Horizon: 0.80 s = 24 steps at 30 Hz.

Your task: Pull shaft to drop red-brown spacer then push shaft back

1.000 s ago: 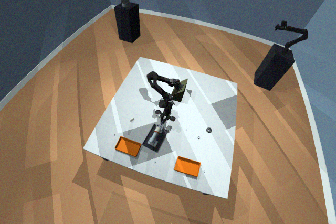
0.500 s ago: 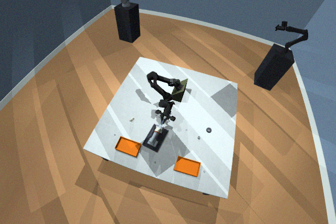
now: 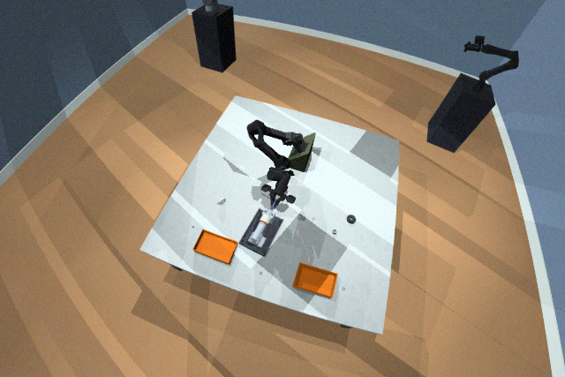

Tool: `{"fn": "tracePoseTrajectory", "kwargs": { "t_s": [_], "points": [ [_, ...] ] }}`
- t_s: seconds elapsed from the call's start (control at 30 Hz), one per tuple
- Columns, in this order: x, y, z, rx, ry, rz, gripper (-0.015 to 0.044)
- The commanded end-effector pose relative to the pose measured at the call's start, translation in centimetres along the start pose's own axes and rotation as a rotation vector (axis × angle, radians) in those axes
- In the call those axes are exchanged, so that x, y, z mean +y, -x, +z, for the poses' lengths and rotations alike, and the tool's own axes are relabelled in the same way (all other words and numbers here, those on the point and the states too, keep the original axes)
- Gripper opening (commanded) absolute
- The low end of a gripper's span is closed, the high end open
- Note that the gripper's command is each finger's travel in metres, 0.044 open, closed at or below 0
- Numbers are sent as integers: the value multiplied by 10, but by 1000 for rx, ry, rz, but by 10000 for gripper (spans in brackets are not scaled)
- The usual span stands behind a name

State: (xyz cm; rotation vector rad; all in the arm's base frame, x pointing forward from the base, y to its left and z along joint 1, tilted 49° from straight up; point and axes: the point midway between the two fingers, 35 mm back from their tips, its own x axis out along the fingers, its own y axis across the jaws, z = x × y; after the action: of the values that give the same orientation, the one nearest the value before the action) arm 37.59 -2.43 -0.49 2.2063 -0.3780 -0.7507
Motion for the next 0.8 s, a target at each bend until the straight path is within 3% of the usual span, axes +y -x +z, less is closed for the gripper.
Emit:
{"fn": "tracePoseTrajectory", "kwargs": {
  "t_s": [0.0, 0.77],
  "points": [
    [0, 1, 1, 0, 0, -2, 0],
    [0, 3, 3, 0, 0, -2, 0]
  ]
}}
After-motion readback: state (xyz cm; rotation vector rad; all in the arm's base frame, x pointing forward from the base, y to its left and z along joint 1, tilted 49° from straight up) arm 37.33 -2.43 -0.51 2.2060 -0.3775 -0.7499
